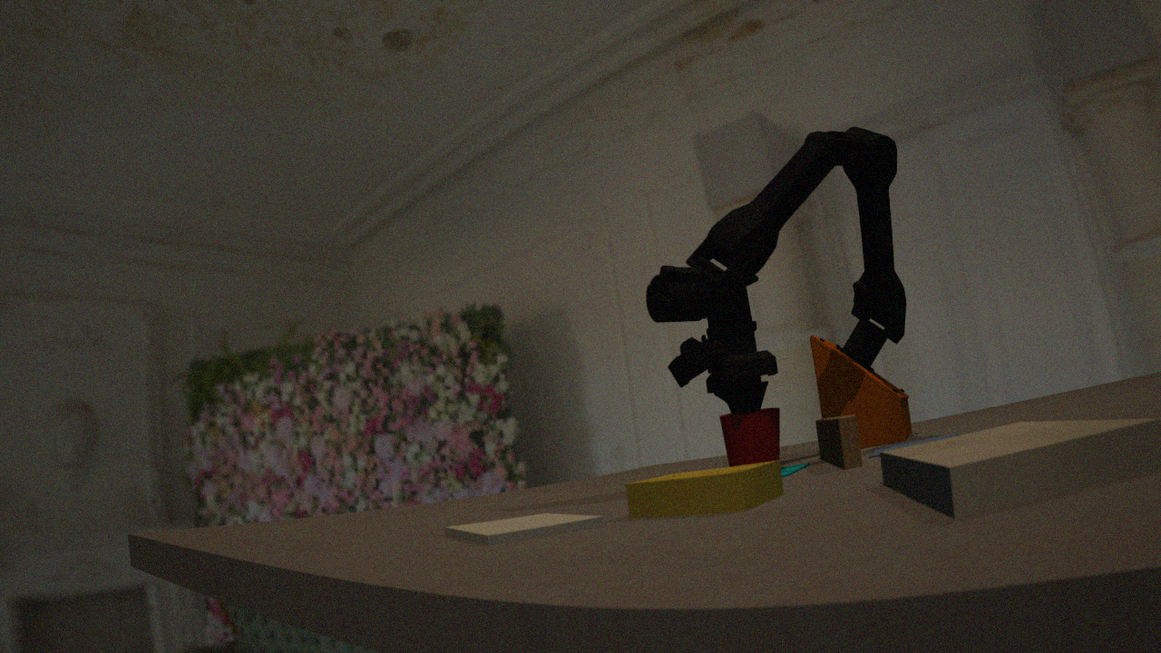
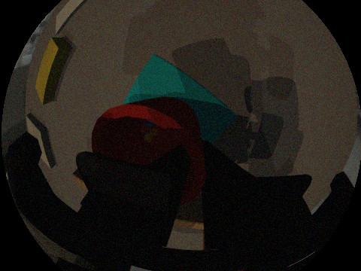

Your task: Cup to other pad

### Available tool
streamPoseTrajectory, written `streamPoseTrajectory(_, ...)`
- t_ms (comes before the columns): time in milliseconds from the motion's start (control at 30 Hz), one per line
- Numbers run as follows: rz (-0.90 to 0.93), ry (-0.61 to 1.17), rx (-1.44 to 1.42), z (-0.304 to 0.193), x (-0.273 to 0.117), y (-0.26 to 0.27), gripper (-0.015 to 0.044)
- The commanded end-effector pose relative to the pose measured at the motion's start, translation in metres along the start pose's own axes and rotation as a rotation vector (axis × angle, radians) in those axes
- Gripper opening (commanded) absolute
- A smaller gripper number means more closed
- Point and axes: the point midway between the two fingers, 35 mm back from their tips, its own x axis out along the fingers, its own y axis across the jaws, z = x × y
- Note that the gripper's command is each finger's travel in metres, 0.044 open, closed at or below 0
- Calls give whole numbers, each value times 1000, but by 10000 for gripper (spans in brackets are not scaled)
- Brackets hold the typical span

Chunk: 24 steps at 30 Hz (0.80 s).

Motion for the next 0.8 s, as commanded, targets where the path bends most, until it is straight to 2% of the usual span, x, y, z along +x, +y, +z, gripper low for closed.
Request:
streamPoseTrajectory(0, 0, -1, -1, 0, -1, 0, 0)
streamPoseTrajectory(100, 0, -1, -1, 0, -1, 0, 0)
streamPoseTrajectory(267, 0, -1, -1, 0, -1, 0, 128)
streamPoseTrajectory(767, 0, -1, 2, 1, -17, 0, 128)
